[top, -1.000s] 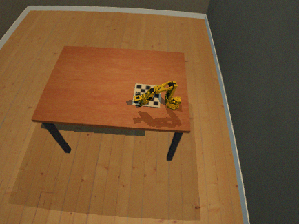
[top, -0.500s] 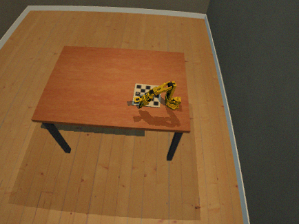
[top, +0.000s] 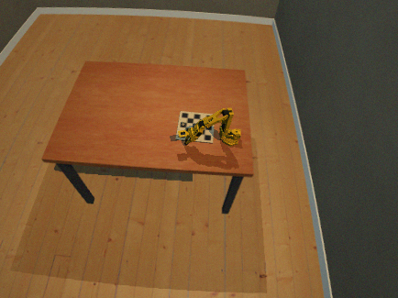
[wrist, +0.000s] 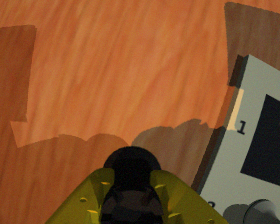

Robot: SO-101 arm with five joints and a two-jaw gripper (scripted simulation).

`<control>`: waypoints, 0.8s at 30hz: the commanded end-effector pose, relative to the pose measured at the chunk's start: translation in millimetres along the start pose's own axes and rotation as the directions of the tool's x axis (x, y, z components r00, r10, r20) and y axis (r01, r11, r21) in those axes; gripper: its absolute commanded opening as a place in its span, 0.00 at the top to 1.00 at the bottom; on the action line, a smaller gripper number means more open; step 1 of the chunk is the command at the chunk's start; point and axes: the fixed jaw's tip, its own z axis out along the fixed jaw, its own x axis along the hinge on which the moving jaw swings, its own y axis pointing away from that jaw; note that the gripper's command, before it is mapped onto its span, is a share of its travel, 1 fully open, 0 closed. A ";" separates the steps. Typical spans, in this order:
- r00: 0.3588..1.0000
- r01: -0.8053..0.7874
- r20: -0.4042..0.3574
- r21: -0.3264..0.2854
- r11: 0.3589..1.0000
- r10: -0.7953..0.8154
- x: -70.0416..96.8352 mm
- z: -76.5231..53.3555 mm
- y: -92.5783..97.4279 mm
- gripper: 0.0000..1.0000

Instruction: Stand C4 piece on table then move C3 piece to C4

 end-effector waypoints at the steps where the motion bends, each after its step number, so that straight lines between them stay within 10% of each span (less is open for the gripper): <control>1: 1.000 0.008 -0.017 -0.005 1.000 -0.008 5.8 4.0 2.2 1.00; 24: 1.000 0.009 -0.018 -0.006 1.000 -0.009 15.5 6.4 2.3 1.00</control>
